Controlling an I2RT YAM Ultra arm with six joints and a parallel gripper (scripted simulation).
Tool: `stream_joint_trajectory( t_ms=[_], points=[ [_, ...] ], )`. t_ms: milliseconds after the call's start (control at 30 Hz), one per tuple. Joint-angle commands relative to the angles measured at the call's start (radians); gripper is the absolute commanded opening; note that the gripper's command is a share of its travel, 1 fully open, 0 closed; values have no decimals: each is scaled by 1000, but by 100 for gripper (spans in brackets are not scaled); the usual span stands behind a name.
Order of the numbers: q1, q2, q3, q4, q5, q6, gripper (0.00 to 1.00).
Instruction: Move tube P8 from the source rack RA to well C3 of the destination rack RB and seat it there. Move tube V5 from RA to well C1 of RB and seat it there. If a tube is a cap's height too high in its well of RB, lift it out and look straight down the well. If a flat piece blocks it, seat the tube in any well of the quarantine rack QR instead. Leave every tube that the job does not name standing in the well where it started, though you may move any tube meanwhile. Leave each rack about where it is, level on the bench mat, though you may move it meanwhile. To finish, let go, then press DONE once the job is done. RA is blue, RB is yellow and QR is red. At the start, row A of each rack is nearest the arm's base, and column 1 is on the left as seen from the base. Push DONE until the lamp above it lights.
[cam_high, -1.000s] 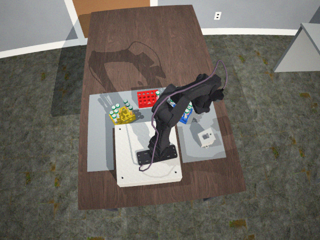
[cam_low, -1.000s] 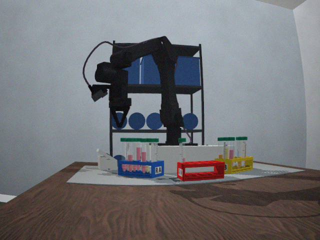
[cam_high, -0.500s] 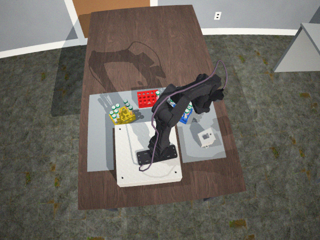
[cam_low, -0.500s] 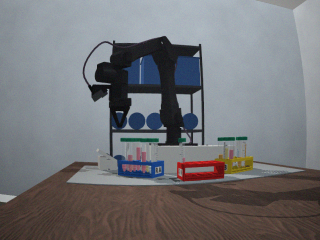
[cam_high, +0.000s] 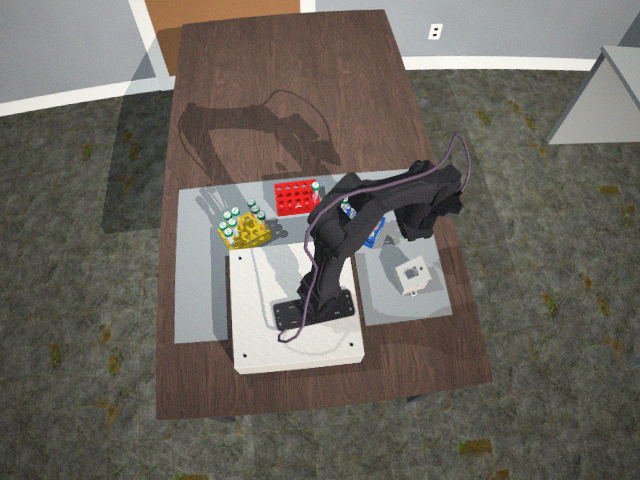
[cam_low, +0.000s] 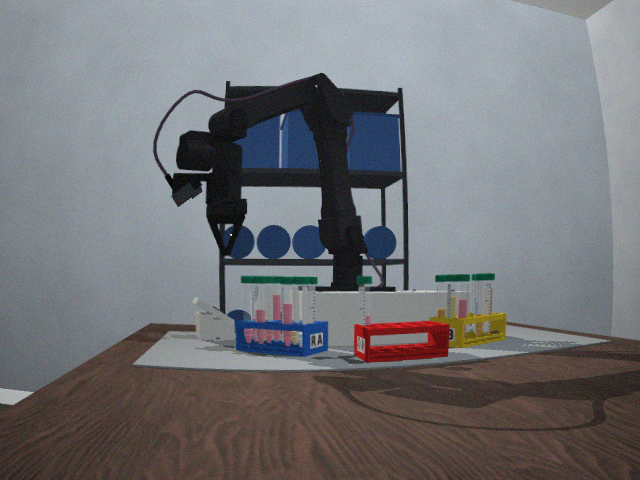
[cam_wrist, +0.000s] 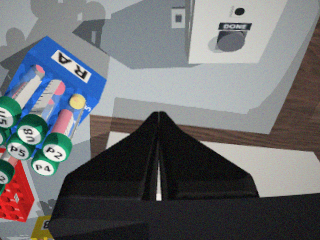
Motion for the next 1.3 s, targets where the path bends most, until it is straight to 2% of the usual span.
stream_joint_trajectory(
  t_ms=[0,100,1267],
  points=[
    [-17,-14,27,10,10,-47,0],
    [-41,0,30,9,2,-72,0],
    [-27,-1,30,9,0,-70,0]
  ],
)
